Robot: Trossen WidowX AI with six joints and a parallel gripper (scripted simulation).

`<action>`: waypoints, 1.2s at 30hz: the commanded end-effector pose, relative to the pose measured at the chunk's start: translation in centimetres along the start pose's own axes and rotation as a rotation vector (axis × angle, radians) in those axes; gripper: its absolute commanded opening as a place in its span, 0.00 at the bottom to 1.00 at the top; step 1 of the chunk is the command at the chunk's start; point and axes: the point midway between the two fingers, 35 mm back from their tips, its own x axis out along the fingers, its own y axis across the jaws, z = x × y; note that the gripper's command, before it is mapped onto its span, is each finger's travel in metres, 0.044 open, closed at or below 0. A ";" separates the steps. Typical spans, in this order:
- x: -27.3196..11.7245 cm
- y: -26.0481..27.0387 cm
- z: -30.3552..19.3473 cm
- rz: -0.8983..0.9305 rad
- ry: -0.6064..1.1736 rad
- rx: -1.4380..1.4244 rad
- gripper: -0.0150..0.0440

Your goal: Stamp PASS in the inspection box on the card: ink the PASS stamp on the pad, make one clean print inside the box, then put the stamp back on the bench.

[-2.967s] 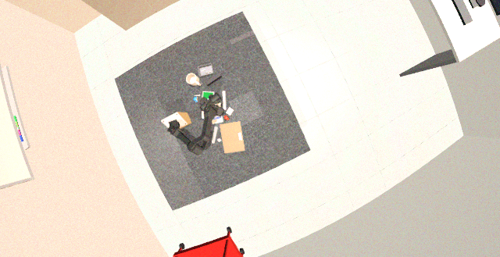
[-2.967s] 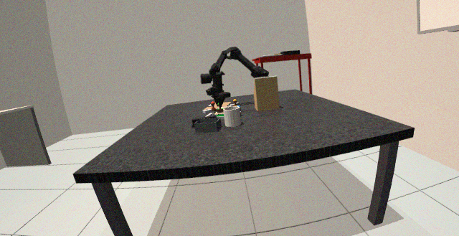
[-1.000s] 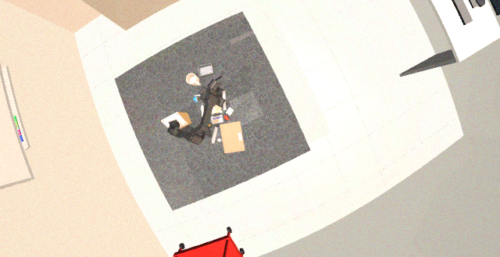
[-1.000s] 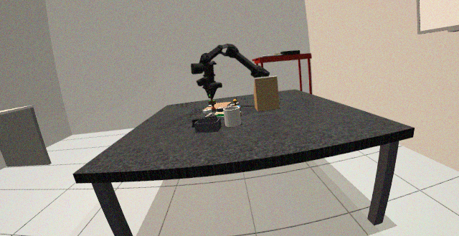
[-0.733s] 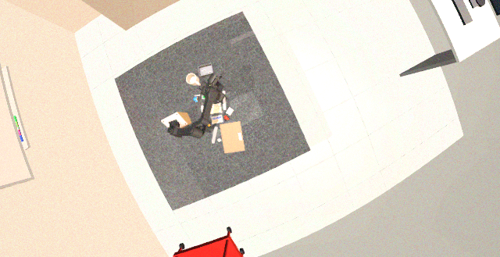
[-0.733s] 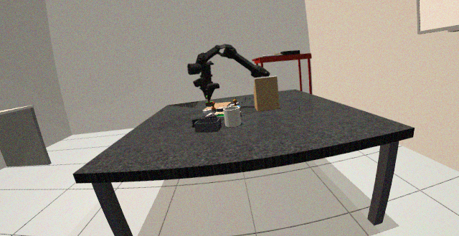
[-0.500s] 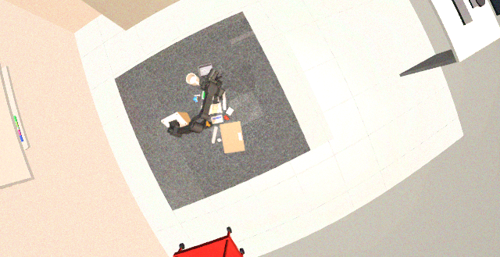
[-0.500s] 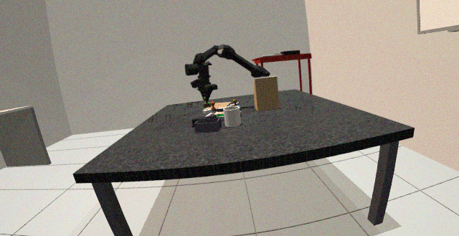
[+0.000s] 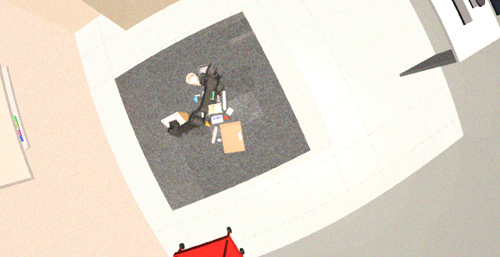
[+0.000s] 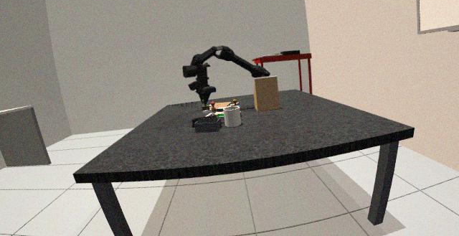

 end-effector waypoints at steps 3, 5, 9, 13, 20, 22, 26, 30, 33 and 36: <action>0.9 0.2 0.1 0.000 -0.001 -0.003 0.25; 1.3 0.2 0.1 0.000 -0.001 -0.003 0.25; 1.9 0.2 0.1 0.000 -0.001 -0.003 0.25; 2.6 0.3 0.1 0.000 -0.001 -0.003 0.25; 3.7 0.4 0.1 -0.001 -0.001 -0.003 0.25; 4.1 0.4 0.0 -0.001 0.000 -0.003 0.25; 4.7 0.4 0.0 -0.002 0.000 -0.003 0.25; 5.4 0.5 -0.1 -0.002 0.000 -0.003 0.25; 5.9 0.5 -0.1 -0.003 0.001 -0.003 0.25; 6.3 0.5 -0.2 -0.003 0.001 -0.003 0.25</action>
